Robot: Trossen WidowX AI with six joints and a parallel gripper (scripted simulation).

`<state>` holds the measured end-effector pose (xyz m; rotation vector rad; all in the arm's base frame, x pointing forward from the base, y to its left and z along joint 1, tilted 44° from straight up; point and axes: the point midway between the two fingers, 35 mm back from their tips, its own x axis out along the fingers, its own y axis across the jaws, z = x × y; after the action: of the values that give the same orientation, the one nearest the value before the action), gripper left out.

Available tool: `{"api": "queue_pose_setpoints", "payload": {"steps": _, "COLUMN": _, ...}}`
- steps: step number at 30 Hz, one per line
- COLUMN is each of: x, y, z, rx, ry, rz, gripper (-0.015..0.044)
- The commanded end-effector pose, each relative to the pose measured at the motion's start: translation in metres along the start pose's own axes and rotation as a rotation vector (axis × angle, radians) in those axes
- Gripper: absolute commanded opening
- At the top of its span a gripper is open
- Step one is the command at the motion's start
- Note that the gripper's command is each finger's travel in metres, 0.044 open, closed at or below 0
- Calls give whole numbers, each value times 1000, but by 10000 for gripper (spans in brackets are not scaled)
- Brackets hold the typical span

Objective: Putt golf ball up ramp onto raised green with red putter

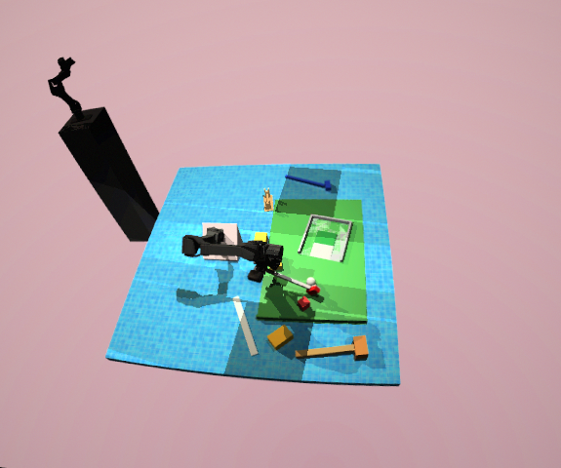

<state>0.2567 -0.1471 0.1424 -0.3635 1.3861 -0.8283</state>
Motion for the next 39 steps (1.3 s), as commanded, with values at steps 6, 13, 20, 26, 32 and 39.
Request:
{"api": "queue_pose_setpoints", "payload": {"steps": 6, "x": 2, "y": 84, "z": -9, "rx": -26, "ry": 0, "rz": 0, "gripper": 0}}
{"api": "queue_pose_setpoints", "payload": {"steps": 13, "x": -16, "y": 85, "z": -8, "rx": -26, "ry": 1, "rz": 3, "gripper": 0}}
{"api": "queue_pose_setpoints", "payload": {"steps": 20, "x": -55, "y": 84, "z": -9, "rx": -27, "ry": 2, "rz": 3, "gripper": 0}}
{"api": "queue_pose_setpoints", "payload": {"steps": 26, "x": -51, "y": 84, "z": -10, "rx": -32, "ry": 4, "rz": 0, "gripper": 0}}
{"api": "queue_pose_setpoints", "payload": {"steps": 32, "x": -51, "y": 84, "z": -10, "rx": -32, "ry": 4, "rz": 0, "gripper": 0}}
{"api": "queue_pose_setpoints", "payload": {"steps": 39, "x": -51, "y": 84, "z": -10, "rx": -32, "ry": 4, "rz": 0, "gripper": 0}}
